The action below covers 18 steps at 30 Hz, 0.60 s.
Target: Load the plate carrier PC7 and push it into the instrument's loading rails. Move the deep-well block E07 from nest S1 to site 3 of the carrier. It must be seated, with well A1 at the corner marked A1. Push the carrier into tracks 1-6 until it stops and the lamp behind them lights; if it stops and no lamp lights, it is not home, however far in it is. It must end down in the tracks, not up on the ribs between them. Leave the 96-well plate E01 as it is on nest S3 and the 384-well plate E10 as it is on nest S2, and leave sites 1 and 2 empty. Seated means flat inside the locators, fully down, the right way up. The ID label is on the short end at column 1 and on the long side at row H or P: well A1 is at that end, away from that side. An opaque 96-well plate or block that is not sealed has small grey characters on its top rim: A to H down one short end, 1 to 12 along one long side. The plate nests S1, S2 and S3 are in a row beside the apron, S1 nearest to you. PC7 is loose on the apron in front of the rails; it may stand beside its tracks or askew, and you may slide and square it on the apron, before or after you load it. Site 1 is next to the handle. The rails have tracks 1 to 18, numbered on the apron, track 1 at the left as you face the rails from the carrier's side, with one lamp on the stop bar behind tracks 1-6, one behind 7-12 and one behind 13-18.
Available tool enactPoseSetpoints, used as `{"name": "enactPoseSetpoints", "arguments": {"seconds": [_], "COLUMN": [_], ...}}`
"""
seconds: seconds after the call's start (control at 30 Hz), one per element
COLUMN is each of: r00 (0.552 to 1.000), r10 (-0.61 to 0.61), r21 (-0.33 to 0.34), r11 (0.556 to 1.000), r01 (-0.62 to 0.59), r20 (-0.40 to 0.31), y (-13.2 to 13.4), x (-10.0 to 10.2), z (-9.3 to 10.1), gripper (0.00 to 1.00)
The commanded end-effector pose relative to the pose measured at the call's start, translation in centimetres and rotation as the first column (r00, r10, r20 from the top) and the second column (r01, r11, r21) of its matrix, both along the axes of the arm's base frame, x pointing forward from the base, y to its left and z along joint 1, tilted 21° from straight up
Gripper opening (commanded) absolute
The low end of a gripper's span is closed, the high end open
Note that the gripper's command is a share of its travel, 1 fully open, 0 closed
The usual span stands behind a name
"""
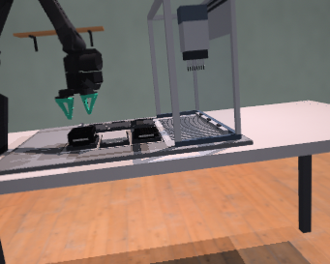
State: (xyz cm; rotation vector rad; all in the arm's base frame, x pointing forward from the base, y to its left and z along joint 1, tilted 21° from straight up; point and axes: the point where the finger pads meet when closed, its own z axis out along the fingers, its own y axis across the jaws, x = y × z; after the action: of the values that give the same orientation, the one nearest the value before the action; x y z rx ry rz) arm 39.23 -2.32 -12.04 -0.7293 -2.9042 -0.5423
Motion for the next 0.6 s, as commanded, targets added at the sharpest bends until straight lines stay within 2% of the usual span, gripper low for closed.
{"name": "enactPoseSetpoints", "arguments": {"seconds": [0.0,0.2,0.27,0.4,0.57], "r00": [0.987,0.936,0.936,0.881,0.790], "r10": [-0.156,-0.336,-0.336,-0.449,-0.579], "r21": [-0.008,-0.023,-0.023,-0.040,-0.069], "r11": [0.988,0.942,0.942,0.893,0.813], "r01": [0.156,0.335,0.335,0.448,0.578], "r20": [-0.034,-0.104,-0.104,-0.149,-0.200], "y": [0.25,0.25,0.25,0.26,0.25], "x": [1.30,1.28,1.28,1.27,1.25], "z": [0.07,0.06,0.06,0.05,0.04], "gripper": [1.00,1.00,1.00,1.00,1.00]}}
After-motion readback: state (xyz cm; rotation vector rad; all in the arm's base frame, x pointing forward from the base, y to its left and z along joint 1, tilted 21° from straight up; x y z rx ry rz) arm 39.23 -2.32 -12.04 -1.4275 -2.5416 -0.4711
